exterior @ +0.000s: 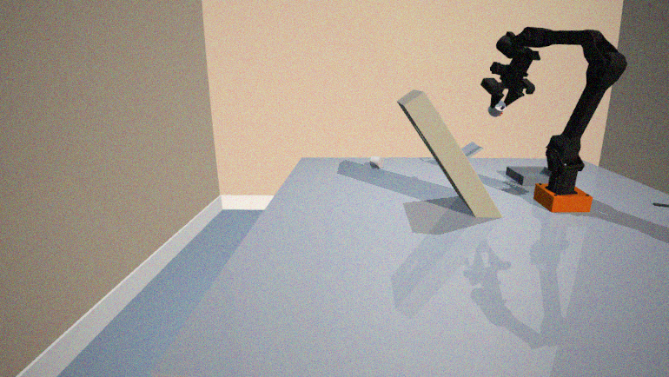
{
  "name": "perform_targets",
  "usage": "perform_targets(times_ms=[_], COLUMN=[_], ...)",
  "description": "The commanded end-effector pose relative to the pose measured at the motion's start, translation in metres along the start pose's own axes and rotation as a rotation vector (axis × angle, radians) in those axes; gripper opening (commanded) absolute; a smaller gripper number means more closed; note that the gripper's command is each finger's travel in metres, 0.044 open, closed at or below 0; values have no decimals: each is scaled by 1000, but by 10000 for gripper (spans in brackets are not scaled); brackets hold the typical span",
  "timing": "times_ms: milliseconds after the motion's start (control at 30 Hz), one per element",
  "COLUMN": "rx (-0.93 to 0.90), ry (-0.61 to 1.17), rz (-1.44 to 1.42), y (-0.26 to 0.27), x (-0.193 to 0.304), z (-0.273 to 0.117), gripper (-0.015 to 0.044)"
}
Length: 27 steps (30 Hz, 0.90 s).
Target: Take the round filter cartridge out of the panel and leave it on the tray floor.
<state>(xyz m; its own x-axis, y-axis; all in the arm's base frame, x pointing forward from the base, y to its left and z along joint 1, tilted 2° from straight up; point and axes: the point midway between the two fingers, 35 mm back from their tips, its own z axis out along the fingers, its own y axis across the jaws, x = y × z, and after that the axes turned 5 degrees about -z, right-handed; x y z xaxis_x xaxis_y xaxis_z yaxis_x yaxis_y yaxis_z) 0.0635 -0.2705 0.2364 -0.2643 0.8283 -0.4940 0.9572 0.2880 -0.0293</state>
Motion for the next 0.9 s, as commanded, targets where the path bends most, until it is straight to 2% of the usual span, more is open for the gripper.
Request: perform_targets(times_ms=[0,433,867], rx=[35,161,287], ry=[9,19,31], rz=[55,259,464], y=[-16,-79,-132], x=[7,44,103], z=[12,56,87], gripper=[0,0,0])
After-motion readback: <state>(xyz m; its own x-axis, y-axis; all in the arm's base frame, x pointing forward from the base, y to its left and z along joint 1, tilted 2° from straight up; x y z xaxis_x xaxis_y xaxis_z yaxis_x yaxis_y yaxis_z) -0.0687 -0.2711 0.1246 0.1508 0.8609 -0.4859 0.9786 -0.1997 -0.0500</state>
